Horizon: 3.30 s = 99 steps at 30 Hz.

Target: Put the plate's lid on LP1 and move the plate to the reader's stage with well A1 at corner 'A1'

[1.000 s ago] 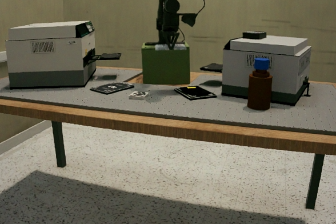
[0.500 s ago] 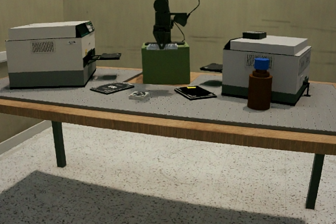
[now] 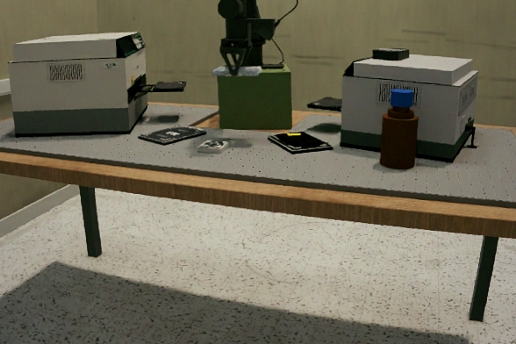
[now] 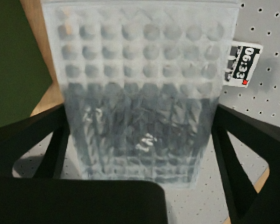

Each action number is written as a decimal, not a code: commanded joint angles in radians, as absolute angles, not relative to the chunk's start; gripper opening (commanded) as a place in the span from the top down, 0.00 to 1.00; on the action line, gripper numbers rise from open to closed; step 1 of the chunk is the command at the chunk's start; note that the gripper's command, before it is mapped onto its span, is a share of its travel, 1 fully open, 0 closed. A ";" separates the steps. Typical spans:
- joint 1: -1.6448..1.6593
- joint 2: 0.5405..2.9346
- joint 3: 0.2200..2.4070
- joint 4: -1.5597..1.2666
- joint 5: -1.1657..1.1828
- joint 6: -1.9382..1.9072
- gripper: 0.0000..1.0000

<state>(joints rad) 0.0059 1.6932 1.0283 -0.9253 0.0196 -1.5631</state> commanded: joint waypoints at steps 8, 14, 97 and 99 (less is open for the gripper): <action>-0.074 1.651 1.067 -0.946 0.002 -1.554 0.14; -0.130 1.648 1.069 -0.949 0.003 -1.578 0.14; -0.824 1.614 1.089 -0.991 -0.002 -1.609 0.14; -0.843 1.612 1.089 -0.992 -0.003 -1.605 0.14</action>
<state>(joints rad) -0.8192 1.6512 1.0504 -0.9745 0.0139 -1.5944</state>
